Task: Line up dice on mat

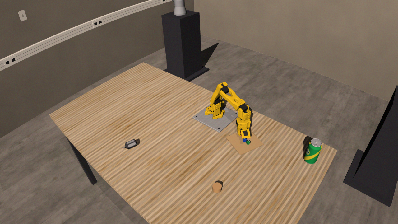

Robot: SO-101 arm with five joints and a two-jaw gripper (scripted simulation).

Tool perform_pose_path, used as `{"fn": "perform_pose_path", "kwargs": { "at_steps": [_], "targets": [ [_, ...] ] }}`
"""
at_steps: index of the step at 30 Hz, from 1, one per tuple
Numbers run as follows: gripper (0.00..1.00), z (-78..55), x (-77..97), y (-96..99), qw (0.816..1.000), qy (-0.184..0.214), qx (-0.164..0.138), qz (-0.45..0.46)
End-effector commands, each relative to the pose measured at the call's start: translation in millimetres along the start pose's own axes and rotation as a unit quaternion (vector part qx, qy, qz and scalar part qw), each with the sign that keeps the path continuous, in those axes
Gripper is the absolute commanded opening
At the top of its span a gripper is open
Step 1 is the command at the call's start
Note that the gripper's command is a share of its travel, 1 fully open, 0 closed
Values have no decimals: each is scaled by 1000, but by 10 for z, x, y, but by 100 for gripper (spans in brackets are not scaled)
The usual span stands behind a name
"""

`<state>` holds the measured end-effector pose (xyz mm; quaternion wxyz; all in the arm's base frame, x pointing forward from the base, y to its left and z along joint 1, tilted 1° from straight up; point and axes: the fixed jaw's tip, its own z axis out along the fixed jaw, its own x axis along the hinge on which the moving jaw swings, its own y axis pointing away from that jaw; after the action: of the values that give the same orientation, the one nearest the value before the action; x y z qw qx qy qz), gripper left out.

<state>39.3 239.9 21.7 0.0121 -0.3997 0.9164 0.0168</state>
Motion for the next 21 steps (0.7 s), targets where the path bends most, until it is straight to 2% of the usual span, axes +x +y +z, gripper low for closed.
{"fn": "perform_pose_path", "kwargs": {
  "at_steps": [1, 21],
  "targets": [
    [0, 79, 45, -7, 1000, 12, 7, -3],
    [0, 159, 48, -8, 1000, 12, 7, -3]
  ]
}}
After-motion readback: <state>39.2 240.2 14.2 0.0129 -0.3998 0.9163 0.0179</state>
